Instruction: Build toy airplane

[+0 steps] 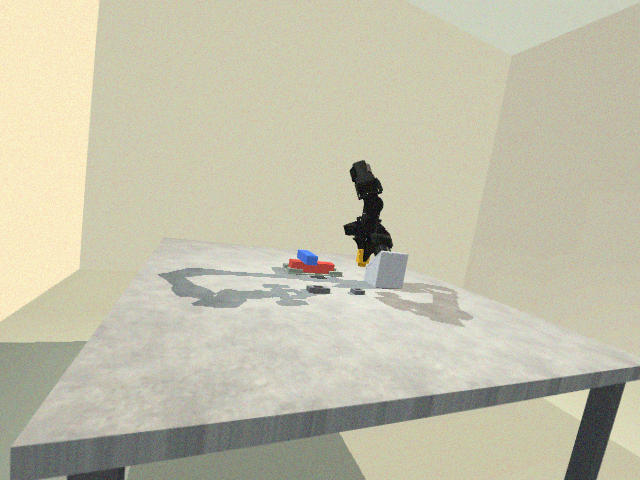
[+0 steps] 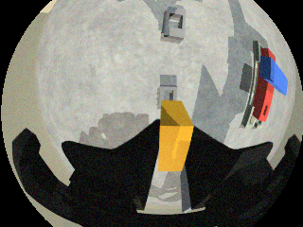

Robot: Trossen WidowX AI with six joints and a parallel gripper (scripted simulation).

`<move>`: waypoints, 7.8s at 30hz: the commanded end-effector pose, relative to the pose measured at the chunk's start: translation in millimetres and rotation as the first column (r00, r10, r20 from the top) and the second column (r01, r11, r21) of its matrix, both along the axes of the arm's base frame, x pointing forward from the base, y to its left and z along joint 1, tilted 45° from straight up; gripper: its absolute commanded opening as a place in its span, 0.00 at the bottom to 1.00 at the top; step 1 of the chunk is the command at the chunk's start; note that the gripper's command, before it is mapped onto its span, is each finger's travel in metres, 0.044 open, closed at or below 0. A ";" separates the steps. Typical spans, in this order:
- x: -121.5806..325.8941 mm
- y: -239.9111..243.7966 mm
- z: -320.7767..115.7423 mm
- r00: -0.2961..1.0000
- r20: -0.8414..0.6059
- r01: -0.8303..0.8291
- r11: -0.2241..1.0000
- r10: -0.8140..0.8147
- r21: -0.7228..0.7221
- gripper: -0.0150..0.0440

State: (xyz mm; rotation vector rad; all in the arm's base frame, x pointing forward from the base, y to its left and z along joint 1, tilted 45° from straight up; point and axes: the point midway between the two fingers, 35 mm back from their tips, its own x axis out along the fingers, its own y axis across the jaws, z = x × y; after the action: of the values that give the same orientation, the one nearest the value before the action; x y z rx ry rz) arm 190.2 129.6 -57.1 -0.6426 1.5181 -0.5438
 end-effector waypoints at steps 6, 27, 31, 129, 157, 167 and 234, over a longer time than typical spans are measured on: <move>-3.2 19.9 25.4 1.000 0.001 0.010 1.000 -0.010 -0.001 0.25; 16.5 -6.3 58.1 1.000 0.004 0.017 1.000 -0.017 0.022 0.25; 21.4 -15.9 65.3 1.000 0.007 0.018 0.999 -0.018 0.028 0.25; 14.1 -193.8 155.3 0.994 0.067 0.083 0.996 -0.081 -0.017 0.36; 13.3 -216.5 133.9 0.994 0.068 0.083 0.996 -0.081 -0.020 0.36; 13.1 -216.7 133.1 0.994 0.068 0.083 0.996 -0.081 -0.020 0.36; 15.9 -149.3 198.1 0.995 0.065 0.083 0.996 -0.082 -0.017 0.69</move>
State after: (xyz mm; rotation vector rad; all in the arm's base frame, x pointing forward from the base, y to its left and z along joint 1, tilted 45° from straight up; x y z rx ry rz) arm 206.1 -20.4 140.3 -0.5811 1.4848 -0.6374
